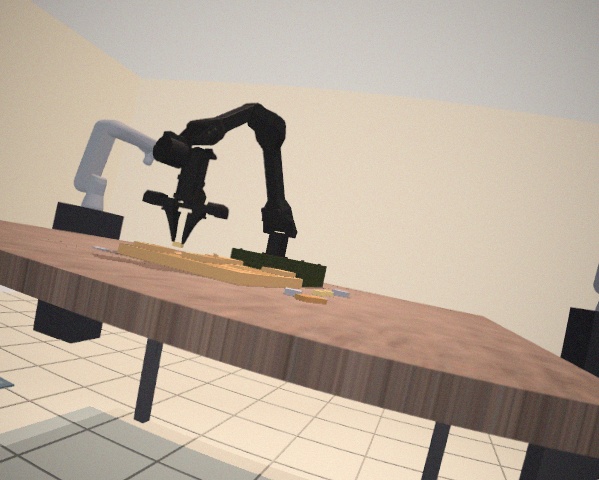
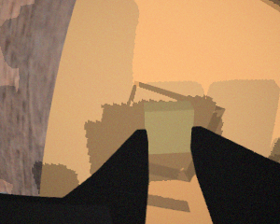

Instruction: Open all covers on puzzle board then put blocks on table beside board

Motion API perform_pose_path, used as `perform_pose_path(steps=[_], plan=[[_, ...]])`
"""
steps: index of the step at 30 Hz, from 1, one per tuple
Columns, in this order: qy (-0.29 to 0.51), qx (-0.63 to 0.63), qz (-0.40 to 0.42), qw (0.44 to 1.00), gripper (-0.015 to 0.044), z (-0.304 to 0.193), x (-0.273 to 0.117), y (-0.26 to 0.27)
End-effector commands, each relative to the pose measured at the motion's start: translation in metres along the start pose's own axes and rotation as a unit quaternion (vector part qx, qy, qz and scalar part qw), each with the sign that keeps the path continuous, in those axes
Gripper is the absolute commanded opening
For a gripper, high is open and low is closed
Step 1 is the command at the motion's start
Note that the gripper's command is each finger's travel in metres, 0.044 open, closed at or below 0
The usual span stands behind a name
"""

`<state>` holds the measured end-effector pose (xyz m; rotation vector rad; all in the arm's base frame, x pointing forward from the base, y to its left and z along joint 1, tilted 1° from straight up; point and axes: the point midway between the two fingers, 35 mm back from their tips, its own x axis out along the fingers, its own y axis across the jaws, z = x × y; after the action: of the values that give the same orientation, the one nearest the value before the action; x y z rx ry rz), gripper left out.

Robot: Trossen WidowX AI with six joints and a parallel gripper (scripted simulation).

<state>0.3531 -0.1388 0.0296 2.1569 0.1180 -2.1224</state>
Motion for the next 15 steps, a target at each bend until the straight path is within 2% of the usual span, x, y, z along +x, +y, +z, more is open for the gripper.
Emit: perform_pose_path(steps=[1, 15], plan=[[0.006, -0.003, 0.001, 1.000, 0.0080, -0.001, -0.010, 0.001], [0.005, -0.003, 0.000, 1.000, 0.0080, -0.001, -0.033, 0.001]])
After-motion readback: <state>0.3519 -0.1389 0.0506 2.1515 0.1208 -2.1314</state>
